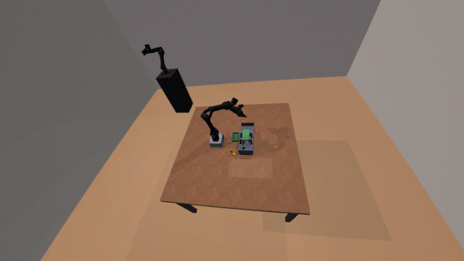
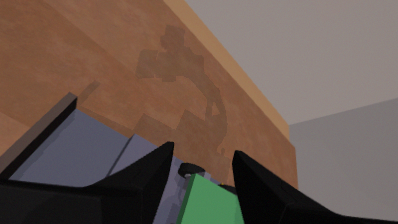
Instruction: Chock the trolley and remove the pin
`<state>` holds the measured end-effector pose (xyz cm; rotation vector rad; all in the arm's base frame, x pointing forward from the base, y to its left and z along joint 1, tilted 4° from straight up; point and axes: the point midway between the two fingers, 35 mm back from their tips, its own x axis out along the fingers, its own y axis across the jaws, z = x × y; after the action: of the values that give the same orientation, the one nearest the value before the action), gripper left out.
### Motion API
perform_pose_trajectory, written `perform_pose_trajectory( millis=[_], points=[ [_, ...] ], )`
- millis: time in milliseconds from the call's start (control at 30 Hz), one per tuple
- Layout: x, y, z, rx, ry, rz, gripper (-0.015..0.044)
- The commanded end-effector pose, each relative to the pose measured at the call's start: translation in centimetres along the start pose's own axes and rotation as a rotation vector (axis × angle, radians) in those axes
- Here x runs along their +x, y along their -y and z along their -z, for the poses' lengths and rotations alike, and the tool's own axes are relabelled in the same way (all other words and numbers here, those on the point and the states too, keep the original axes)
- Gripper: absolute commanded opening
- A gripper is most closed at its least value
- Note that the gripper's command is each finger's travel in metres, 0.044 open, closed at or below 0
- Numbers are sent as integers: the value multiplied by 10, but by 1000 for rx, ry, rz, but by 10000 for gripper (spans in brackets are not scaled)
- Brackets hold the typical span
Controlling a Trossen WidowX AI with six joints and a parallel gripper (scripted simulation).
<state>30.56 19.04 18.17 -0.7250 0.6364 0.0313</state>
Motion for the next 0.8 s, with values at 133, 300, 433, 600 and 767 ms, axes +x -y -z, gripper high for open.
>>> perform_pose_trajectory(
  millis=[133, 300, 433, 600, 767],
  points=[
    [32, 42, 38, -153, -161, -30, 190],
    [47, 62, 61, -223, -247, -60, 190],
    [56, 79, 80, -262, -310, -92, 190],
    [63, 103, 104, -290, -373, -127, 190],
    [67, 126, 130, -311, -428, -168, 190]
  ],
)
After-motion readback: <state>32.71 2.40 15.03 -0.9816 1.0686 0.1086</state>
